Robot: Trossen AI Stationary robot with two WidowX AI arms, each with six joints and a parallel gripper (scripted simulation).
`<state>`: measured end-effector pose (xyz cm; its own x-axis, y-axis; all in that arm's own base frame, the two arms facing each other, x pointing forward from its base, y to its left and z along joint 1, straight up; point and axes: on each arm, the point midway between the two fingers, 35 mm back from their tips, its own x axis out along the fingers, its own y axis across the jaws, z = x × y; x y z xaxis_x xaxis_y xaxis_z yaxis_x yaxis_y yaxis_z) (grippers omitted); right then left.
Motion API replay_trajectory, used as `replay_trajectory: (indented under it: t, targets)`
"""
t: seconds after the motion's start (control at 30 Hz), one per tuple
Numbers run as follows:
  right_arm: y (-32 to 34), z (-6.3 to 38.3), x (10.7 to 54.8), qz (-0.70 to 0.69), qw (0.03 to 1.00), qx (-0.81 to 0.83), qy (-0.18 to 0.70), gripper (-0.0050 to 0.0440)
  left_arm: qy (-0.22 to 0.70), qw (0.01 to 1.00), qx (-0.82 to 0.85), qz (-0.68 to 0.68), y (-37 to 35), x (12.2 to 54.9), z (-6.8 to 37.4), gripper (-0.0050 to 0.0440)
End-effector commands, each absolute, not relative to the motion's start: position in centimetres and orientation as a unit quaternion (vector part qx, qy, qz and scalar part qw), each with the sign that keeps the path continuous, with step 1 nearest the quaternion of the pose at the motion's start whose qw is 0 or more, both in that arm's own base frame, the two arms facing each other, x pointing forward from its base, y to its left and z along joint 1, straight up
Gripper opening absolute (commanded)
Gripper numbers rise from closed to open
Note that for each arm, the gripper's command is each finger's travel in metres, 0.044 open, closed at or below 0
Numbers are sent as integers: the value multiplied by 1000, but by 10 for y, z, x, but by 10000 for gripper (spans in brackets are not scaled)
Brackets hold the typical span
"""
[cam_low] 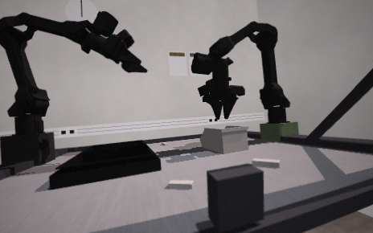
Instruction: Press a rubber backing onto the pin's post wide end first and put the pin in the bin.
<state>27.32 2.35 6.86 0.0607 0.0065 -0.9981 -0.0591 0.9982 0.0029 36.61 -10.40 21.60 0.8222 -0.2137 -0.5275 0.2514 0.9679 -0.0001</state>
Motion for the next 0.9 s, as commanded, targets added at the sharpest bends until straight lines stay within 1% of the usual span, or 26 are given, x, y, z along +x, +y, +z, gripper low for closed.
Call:
replay_trajectory:
  t: [0.0,0.07,0.13,0.17,0.2,0.47,0.87]
  targets:
    - [19,82,266,28,761,-22,647,354,261,957,33,-122,-105,366,225,440]
    - [18,84,263,31,774,-22,632,402,261,957,33,-122,-105,366,225,440]
    - [18,84,263,31,774,-22,632,402,261,957,33,-122,-105,366,225,440]
    - [18,85,261,33,780,-23,624,426,261,957,33,-122,-105,366,225,440]
    - [17,86,260,34,789,-23,614,440,261,957,33,-122,-105,366,225,440]
    - [15,89,253,39,822,-26,567,440,261,957,33,-122,-105,366,225,440]
    - [14,87,252,40,822,-28,567,440,261,957,33,-122,-105,366,225,440]
